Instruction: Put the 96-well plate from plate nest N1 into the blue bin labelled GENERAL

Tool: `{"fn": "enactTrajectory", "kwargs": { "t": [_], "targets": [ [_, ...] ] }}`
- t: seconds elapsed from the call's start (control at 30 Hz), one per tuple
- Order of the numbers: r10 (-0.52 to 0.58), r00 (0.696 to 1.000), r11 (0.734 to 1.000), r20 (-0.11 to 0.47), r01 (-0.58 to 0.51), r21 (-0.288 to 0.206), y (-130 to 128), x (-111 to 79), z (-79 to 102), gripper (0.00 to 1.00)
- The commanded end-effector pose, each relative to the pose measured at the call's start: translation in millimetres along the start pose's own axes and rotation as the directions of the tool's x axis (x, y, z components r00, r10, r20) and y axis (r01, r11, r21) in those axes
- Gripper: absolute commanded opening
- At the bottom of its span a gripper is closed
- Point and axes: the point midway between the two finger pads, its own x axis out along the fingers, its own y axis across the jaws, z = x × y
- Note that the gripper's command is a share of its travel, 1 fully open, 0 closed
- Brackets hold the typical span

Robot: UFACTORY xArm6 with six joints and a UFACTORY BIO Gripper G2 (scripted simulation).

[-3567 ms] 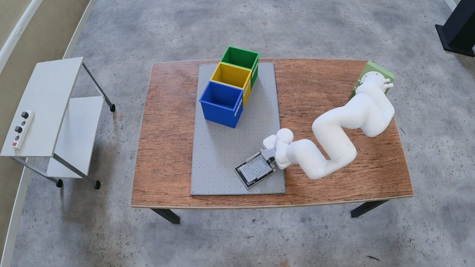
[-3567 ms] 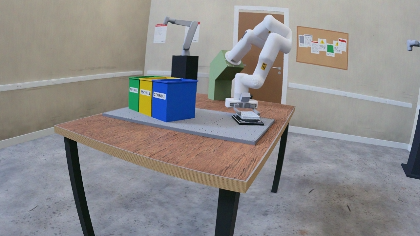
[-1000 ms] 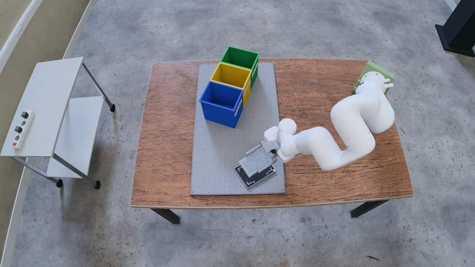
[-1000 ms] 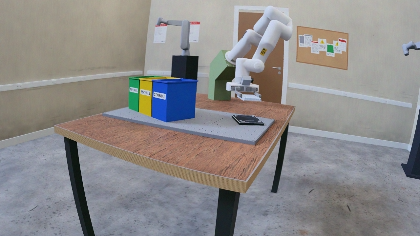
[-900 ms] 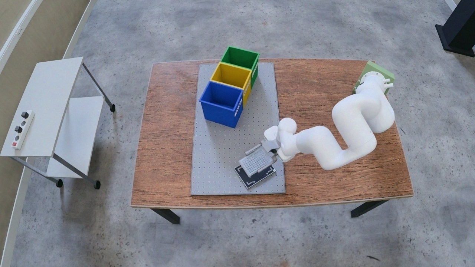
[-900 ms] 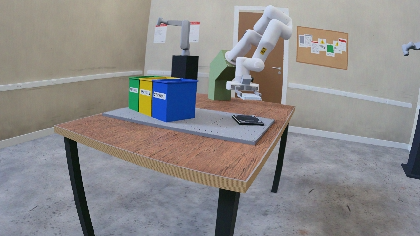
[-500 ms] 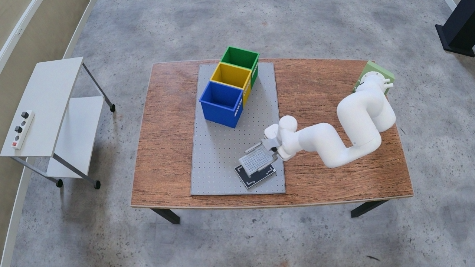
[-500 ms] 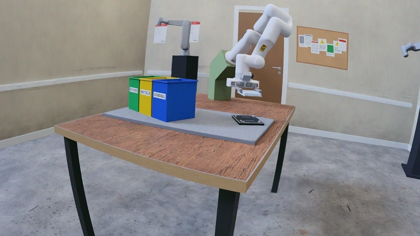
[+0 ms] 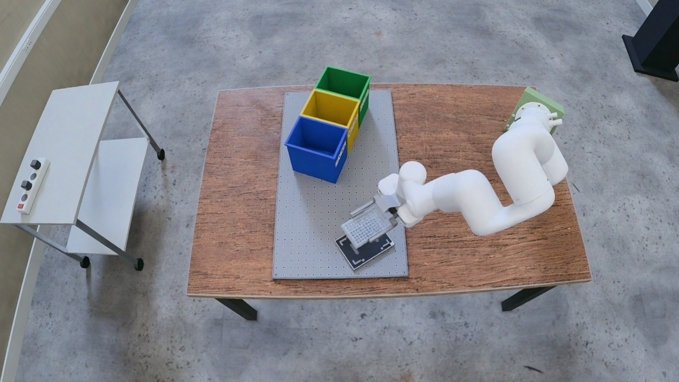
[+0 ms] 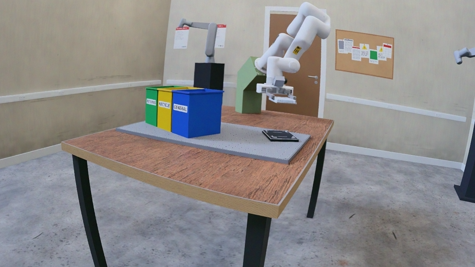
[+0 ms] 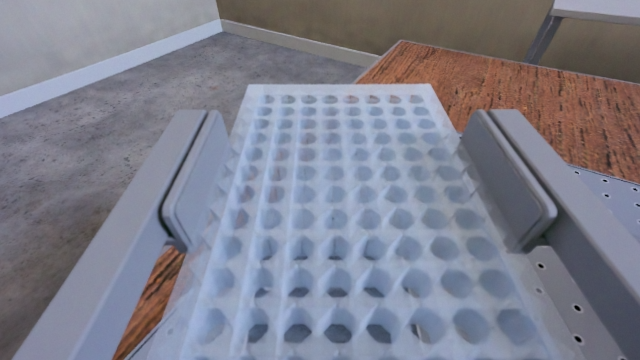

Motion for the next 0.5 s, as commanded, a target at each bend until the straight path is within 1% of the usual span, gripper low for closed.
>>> {"fn": "enactTrajectory", "kwargs": {
  "t": [0.0, 0.37, 0.47],
  "targets": [
    [0.0, 1.0, 1.0, 0.002, 0.0, -0.001, 0.0, 0.9, 7.5, 0.0],
    [0.001, 1.0, 1.0, 0.002, -0.001, -0.001, 0.0, 0.9, 25.9, 0.0],
    [0.001, 1.0, 1.0, 0.002, -0.001, -0.001, 0.0, 0.9, 27.5, 0.0]
  ]
}}
